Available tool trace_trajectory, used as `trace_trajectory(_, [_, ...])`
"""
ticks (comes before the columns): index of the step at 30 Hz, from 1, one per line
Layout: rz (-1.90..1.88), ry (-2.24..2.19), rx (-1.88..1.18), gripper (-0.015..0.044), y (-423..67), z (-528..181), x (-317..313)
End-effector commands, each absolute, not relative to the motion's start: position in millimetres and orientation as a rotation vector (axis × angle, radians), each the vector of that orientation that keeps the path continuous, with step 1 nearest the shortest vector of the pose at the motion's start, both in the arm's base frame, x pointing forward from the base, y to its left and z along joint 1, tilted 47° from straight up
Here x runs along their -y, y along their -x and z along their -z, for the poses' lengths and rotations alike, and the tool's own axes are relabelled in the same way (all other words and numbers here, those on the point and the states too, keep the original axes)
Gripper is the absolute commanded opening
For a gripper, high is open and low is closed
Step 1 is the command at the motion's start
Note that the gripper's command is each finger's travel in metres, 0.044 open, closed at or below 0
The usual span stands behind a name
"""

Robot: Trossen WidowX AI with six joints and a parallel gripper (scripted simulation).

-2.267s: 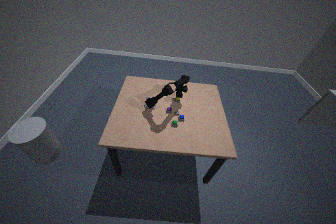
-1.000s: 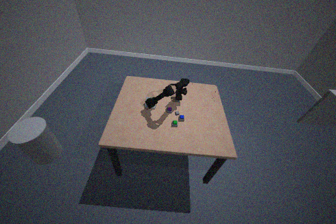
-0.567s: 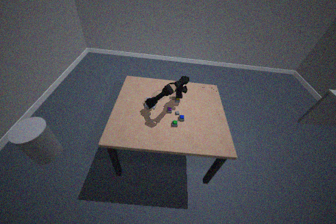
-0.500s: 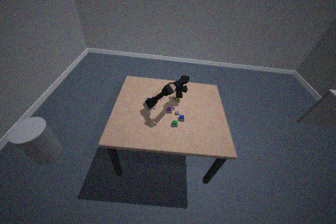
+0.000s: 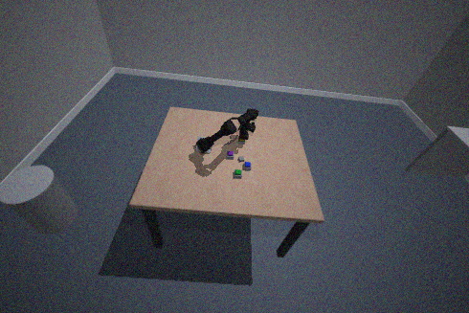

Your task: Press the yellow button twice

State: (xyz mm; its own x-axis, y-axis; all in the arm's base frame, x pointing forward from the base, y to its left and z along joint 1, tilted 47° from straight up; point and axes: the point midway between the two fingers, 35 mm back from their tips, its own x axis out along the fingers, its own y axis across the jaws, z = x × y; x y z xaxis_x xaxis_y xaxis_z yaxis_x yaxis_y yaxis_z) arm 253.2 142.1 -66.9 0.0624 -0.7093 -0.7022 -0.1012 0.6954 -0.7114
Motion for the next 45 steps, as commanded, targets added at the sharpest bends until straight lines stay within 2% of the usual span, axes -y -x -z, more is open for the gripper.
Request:
trace_trajectory(1, [0.521,0.723,-1.459,0.0020,-252.7,70.9,-137.2])
trace_trajectory(26, [0.522,0.724,-1.458,0.0020,-253.1,77.8,-129.5])
trace_trajectory(34, [0.520,0.723,-1.459,0.0020,-250.8,54.4,-153.9])
trace_trajectory(45, [0.511,0.717,-1.464,0.0309,-211.5,70.7,-253.9])
